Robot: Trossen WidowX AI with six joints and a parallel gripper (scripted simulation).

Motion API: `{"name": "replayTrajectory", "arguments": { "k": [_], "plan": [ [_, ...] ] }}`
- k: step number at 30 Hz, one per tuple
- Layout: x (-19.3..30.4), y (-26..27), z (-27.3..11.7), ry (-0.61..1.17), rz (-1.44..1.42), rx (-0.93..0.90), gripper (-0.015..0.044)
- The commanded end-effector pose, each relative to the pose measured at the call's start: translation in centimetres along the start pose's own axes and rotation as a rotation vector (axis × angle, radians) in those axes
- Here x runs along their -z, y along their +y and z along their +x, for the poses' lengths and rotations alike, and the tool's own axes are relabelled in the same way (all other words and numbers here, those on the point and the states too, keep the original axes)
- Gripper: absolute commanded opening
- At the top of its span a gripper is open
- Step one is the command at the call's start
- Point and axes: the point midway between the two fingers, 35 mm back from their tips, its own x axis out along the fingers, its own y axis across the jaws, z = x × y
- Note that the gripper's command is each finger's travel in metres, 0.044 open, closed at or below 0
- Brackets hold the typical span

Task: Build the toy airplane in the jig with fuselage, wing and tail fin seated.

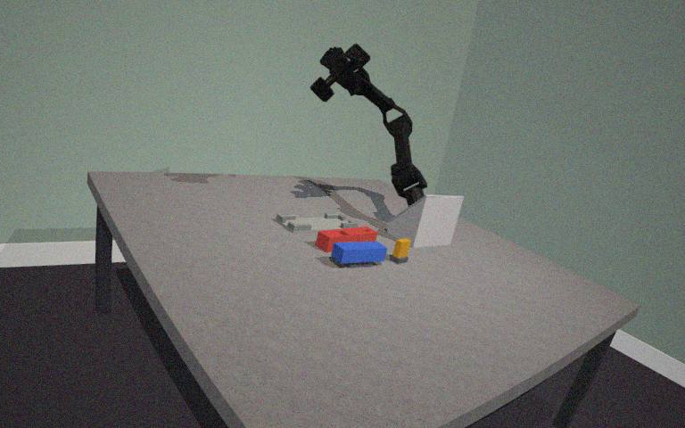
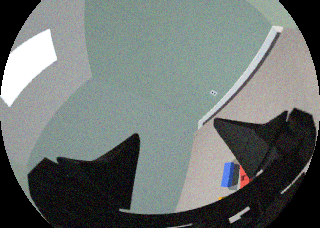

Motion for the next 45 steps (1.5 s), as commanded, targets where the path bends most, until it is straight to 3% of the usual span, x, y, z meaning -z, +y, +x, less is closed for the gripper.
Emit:
{"name": "replayTrajectory", "arguments": {
  "k": [1,10,21,34,39,45],
  "plan": [
    [5.0,-3.5,4.4,0.213,0.078,0.181,0.0440],
    [16.2,-9.9,7.9,0.629,0.097,0.588,0.0440],
    [28.1,-17.0,4.9,1.194,-0.303,1.184,0.0440],
    [28.6,-17.5,4.7,1.221,-0.342,1.214,0.0440],
    [31.1,-21.6,4.0,1.220,-0.343,1.216,0.0440],
    [31.3,-21.9,3.9,1.220,-0.343,1.216,0.0440]
  ]
}}
